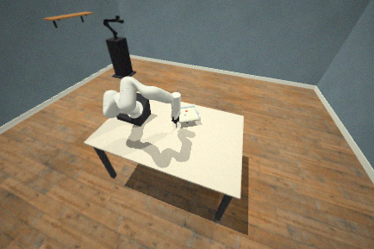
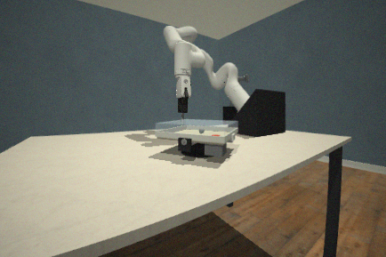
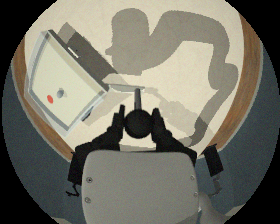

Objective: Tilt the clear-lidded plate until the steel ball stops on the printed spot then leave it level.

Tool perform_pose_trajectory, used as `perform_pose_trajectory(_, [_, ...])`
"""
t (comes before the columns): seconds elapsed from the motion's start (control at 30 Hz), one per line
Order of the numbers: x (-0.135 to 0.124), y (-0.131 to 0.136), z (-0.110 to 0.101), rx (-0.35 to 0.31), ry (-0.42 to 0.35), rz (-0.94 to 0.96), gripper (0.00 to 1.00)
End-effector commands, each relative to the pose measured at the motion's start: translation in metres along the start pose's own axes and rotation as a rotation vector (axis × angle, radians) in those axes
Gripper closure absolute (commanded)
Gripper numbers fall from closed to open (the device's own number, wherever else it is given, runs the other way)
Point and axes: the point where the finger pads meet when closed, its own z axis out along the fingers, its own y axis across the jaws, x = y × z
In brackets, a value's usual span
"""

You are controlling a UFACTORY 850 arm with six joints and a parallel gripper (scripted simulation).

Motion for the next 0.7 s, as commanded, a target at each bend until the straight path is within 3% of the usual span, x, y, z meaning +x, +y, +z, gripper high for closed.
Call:
perform_pose_trajectory(0.0, [0.0002,-0.0008,-0.0012,0.001,0.001,0.000,1.00])
perform_pose_trajectory(0.67, [0.0012,-0.0018,-0.0035,0.001,0.001,0.000,1.00])
